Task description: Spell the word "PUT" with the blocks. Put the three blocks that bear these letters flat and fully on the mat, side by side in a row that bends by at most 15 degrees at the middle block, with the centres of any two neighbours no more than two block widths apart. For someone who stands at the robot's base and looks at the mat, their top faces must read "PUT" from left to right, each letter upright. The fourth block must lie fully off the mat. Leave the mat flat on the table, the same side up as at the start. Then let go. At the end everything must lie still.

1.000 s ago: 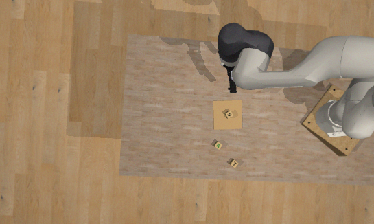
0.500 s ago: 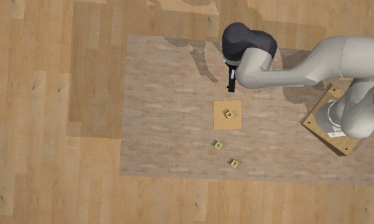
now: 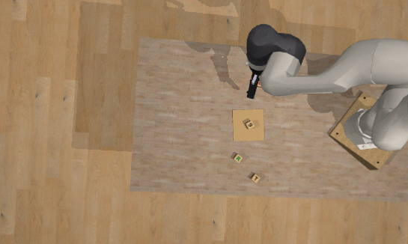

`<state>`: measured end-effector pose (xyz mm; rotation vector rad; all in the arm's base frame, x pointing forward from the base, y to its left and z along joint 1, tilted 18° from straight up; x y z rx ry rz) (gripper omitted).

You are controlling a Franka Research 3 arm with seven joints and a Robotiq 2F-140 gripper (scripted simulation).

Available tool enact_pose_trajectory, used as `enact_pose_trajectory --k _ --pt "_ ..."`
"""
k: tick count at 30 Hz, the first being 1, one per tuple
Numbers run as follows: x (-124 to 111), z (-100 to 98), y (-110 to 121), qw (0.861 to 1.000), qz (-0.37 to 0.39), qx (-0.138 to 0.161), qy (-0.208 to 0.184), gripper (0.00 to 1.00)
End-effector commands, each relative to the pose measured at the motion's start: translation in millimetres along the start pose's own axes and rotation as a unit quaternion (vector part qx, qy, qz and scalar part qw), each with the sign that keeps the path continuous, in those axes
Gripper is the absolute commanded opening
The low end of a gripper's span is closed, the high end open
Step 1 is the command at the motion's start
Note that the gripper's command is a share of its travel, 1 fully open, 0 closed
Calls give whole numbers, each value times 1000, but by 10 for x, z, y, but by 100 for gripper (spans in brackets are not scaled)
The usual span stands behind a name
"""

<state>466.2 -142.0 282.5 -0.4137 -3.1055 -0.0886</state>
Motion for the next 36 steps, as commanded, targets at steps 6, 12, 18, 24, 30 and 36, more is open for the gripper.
enact_pose_trajectory --k 6,12,18,24,30,36 --pt "39 75 -60 995 104 -3 -5 100" --pt "84 139 -108 989 149 -4 -6 100" --pt "130 203 -156 981 193 -5 -5 100" --pt "164 247 -188 975 223 -6 -5 100" --pt "179 266 -203 972 237 -6 -5 100" --pt "179 266 -203 972 237 -6 -5 100"
Point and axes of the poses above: the point where the finger pads meet when closed, its own z axis out along the fingers, its own y axis across the jaws, x = y × z, the point moved 7 cm from there along -z, back along the fingers, and after that the axes turned 1 degree about -z, right-handed, at the moved point
